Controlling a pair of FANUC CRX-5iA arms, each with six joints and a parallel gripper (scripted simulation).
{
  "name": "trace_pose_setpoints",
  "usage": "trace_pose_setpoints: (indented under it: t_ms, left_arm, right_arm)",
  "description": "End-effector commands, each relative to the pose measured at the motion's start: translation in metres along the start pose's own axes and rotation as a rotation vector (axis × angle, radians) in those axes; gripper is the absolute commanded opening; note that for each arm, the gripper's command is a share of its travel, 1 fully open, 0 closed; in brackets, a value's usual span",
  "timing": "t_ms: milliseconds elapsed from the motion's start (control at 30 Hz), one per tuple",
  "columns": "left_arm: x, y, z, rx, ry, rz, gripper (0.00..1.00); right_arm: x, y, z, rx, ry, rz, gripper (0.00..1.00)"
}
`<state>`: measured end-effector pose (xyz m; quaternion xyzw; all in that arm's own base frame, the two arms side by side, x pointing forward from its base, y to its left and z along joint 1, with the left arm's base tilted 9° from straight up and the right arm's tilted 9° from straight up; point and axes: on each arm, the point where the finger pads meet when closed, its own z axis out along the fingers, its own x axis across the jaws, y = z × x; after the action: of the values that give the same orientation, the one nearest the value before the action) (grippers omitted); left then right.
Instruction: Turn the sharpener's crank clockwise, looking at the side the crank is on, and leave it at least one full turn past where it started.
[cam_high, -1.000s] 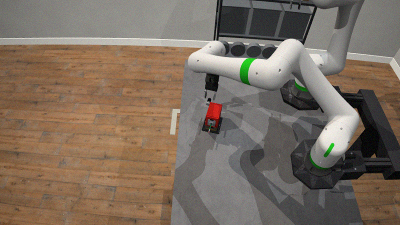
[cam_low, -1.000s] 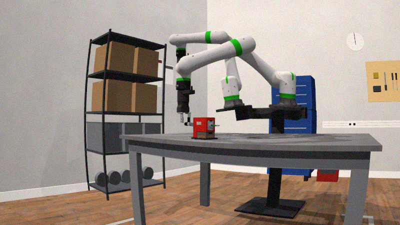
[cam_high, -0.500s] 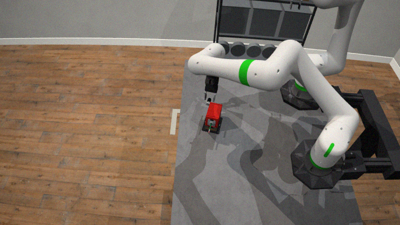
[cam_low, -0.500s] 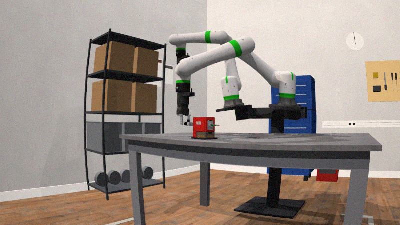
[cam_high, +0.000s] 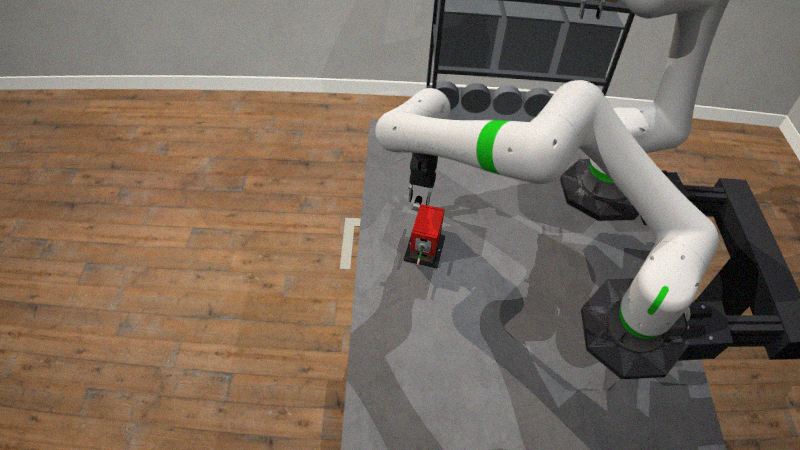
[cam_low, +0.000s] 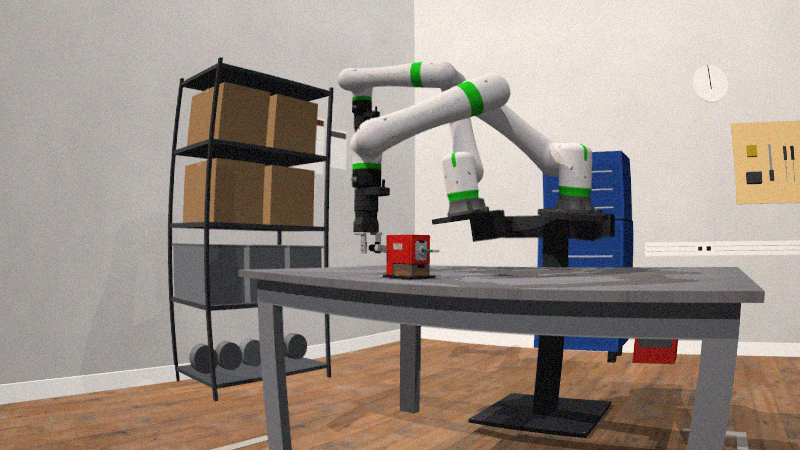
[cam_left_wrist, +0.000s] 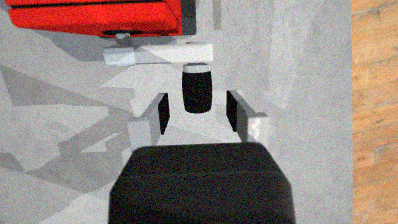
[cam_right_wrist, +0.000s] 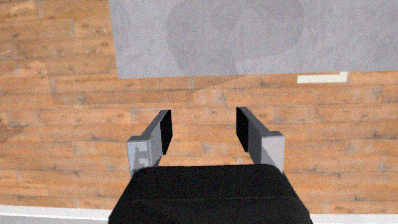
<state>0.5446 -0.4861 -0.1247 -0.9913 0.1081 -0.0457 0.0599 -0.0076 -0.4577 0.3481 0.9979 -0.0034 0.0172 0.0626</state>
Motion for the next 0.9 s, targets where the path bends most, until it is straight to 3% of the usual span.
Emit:
trace_pose_setpoints:
  t_ms: [0,700,733,867]
  left_arm:
    - [0.0009,0.0011,-0.0015,-0.002,0.003,0.000,0.97]
    - [0.0009,0.0011,-0.0013,-0.002,0.003,0.000,0.97]
    - [0.0009,0.0011,-0.0013,-0.002,0.003,0.000,0.00]
    - [0.0009,0.0011,-0.0013,-0.002,0.003,0.000,0.00]
  right_arm:
    - [-0.0003,0.0003,-0.0011,-0.002,0.000,0.000,1.00]
    - [-0.0003,0.0003,-0.0011,-0.002,0.000,0.000,1.00]
    - [-0.0003,0.0003,-0.0011,-0.002,0.000,0.000,1.00]
    - [-0.0003,0.0003,-0.0011,-0.002,0.000,0.000,1.00]
